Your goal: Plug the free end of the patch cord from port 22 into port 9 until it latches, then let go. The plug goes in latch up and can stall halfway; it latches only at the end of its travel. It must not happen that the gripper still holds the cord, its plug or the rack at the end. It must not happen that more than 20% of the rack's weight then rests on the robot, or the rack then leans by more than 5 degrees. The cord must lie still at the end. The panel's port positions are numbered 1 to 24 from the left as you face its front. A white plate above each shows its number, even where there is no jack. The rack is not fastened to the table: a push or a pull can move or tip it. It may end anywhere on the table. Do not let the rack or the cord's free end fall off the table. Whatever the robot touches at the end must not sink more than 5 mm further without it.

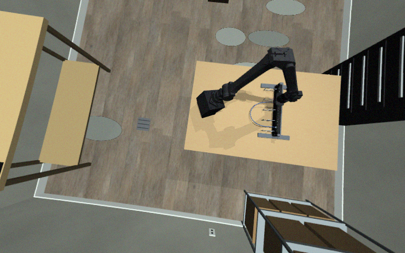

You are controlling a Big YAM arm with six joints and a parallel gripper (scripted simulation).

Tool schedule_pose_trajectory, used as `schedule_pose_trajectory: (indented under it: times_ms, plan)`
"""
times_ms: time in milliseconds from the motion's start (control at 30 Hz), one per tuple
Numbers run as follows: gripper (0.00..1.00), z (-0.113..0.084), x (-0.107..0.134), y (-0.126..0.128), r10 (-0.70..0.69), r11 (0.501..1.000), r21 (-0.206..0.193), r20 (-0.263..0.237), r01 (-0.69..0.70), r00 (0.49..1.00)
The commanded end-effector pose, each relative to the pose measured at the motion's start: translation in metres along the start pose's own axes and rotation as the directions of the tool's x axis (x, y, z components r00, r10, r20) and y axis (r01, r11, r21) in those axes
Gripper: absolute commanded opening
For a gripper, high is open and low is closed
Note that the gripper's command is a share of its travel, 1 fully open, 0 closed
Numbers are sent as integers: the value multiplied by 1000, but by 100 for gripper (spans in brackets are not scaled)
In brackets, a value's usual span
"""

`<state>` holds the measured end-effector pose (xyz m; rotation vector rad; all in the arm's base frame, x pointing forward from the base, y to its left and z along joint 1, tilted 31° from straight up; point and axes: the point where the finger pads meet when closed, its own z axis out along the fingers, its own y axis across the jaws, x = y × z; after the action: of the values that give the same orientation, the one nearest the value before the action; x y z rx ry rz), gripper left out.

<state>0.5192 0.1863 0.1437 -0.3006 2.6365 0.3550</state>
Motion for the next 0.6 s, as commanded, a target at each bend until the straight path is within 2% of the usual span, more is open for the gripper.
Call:
schedule_pose_trajectory:
  times_ms: [0,567]
  plan:
    - [0,-16,-28,-1,9,1000,2,58,-9,998]
    - [0,-9,-10,-4,15,1000,6,25,-15,1000]
